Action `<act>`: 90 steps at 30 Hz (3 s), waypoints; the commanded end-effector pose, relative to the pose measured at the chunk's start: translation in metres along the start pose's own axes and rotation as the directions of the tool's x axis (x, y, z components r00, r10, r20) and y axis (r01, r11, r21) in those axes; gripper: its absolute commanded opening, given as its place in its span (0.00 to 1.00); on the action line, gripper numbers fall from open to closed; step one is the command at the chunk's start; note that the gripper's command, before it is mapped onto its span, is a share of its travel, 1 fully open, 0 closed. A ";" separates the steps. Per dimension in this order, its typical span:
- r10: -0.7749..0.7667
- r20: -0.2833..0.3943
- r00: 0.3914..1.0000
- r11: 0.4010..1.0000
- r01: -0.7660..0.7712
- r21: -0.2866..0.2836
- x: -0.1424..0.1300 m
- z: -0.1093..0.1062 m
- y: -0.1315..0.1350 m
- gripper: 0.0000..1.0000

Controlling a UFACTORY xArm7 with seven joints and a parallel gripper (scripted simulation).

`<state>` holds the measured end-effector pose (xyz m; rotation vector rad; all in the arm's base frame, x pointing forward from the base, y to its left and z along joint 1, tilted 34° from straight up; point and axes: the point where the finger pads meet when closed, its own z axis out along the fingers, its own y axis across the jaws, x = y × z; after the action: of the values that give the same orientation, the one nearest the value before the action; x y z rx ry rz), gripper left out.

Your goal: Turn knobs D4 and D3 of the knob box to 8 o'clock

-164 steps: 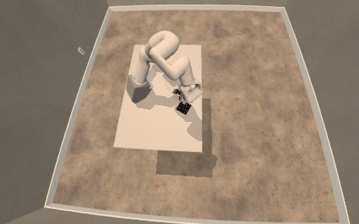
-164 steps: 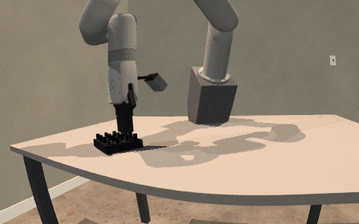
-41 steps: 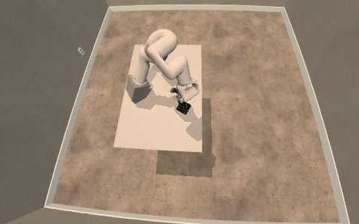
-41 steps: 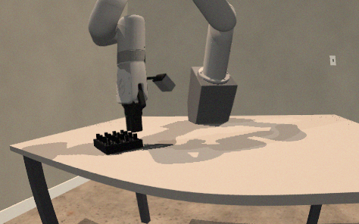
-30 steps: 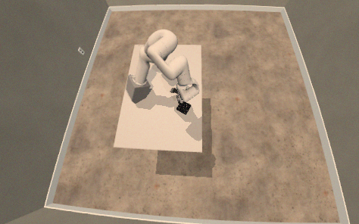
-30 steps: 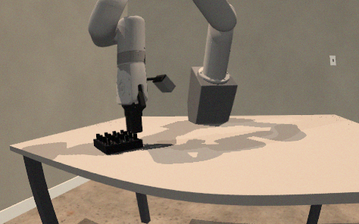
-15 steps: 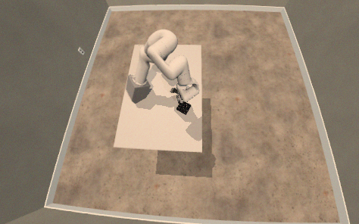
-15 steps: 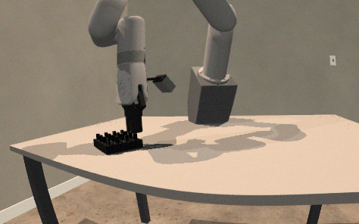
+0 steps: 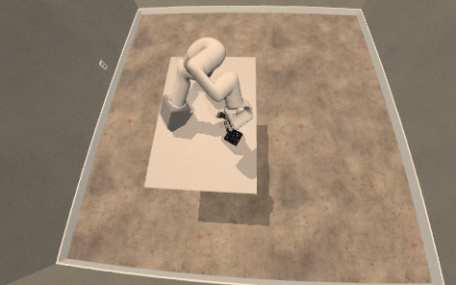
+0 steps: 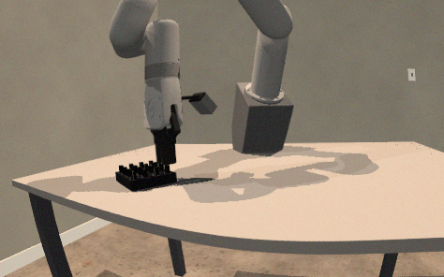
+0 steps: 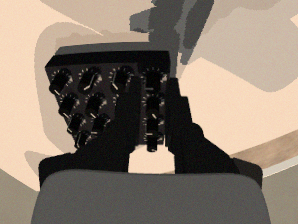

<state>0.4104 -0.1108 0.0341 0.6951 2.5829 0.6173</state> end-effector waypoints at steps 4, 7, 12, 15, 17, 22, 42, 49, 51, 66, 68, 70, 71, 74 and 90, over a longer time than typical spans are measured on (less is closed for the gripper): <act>0.000 0.002 1.000 1.000 0.000 0.001 -0.001 -0.001 -0.001 0.19; 0.000 0.002 1.000 1.000 0.000 0.001 -0.001 -0.001 -0.001 0.19; 0.000 0.002 1.000 1.000 0.000 0.001 -0.001 0.000 -0.001 0.19; 0.000 0.002 1.000 1.000 0.000 0.001 -0.001 0.001 -0.001 0.19; 0.000 0.002 1.000 1.000 0.000 0.001 -0.001 0.003 -0.001 0.19; 0.000 0.002 1.000 1.000 0.000 0.001 -0.001 0.006 -0.001 0.19; 0.000 0.002 1.000 1.000 0.000 0.001 -0.001 0.011 -0.001 0.19; 0.000 0.002 1.000 1.000 0.000 0.001 -0.001 0.011 -0.001 0.19; 0.000 0.002 1.000 1.000 0.000 0.001 -0.001 0.011 -0.001 0.19; 0.000 0.002 1.000 1.000 0.000 0.001 -0.001 0.011 -0.001 0.19; 0.000 0.002 1.000 1.000 0.000 0.001 -0.001 0.011 -0.001 0.19; 0.000 0.002 1.000 1.000 0.000 0.001 -0.001 0.011 -0.001 0.19; 0.000 0.002 1.000 1.000 0.000 0.001 -0.001 0.011 -0.001 0.19; 0.000 0.002 1.000 1.000 0.000 0.001 -0.001 0.011 -0.001 0.08; 0.000 0.002 1.000 1.000 0.000 0.001 -0.001 0.011 -0.001 0.08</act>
<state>0.4161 -0.1070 0.0242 0.6951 2.5829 0.6174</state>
